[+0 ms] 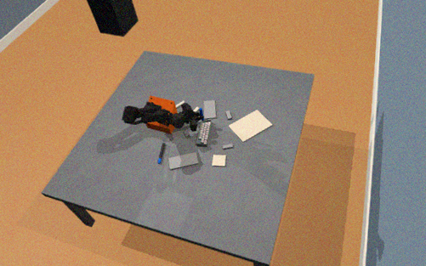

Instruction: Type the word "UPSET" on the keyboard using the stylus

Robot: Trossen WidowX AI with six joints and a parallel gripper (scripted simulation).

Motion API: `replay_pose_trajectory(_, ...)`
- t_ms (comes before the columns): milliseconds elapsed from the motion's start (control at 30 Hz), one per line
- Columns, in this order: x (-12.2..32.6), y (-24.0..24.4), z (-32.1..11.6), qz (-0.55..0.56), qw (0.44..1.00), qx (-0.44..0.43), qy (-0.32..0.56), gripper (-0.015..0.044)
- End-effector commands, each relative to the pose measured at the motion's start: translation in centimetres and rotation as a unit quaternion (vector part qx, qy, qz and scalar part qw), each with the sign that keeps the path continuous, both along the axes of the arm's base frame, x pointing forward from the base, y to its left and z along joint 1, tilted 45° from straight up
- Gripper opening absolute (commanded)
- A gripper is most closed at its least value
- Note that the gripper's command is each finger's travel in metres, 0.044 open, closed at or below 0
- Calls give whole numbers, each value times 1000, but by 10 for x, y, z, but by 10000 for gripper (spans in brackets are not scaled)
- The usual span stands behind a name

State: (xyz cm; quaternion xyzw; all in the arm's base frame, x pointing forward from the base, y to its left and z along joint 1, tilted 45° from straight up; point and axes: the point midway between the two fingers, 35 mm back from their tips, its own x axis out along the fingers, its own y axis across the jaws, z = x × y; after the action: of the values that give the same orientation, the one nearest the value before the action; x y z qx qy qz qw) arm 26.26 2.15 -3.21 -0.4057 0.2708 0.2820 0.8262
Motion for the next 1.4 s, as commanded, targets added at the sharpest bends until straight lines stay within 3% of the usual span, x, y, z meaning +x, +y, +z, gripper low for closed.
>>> replay_pose_trajectory(0, -2, 1, -2, 2, 1000, 0, 3, 81)
replay_pose_trajectory(1367, -3, -8, -11, 2, 1000, 0, 4, 81)
